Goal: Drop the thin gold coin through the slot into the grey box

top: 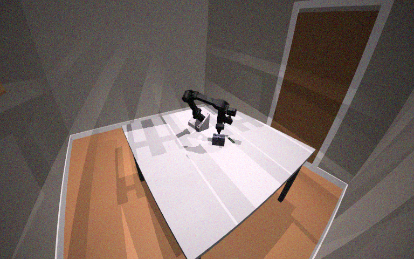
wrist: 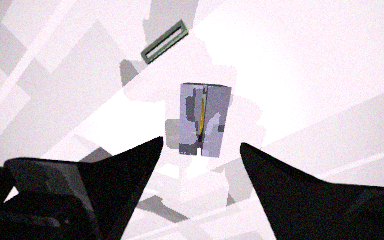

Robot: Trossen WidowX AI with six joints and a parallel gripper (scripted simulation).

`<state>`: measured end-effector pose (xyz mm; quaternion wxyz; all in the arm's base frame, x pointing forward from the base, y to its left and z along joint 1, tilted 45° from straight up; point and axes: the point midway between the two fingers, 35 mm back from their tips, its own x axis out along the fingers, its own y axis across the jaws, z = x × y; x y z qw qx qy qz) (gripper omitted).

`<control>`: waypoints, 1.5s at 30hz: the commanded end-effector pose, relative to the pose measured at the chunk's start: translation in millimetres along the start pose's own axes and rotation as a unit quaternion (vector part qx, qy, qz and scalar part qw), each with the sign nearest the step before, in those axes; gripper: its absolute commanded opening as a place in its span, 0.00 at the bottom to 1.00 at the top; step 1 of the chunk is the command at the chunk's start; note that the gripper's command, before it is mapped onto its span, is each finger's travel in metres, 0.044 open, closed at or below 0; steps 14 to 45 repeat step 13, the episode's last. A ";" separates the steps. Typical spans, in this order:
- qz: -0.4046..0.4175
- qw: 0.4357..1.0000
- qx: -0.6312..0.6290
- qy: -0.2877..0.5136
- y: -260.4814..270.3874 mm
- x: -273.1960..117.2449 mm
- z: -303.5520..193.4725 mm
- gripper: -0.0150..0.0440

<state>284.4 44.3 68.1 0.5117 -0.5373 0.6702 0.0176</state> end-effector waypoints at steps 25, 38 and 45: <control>-0.002 1.000 0.001 -0.004 0.9 -31.8 -1.2 1.00; -0.002 1.000 0.001 -0.004 0.9 -31.8 -1.2 1.00; -0.002 1.000 0.001 -0.004 0.9 -31.8 -1.2 1.00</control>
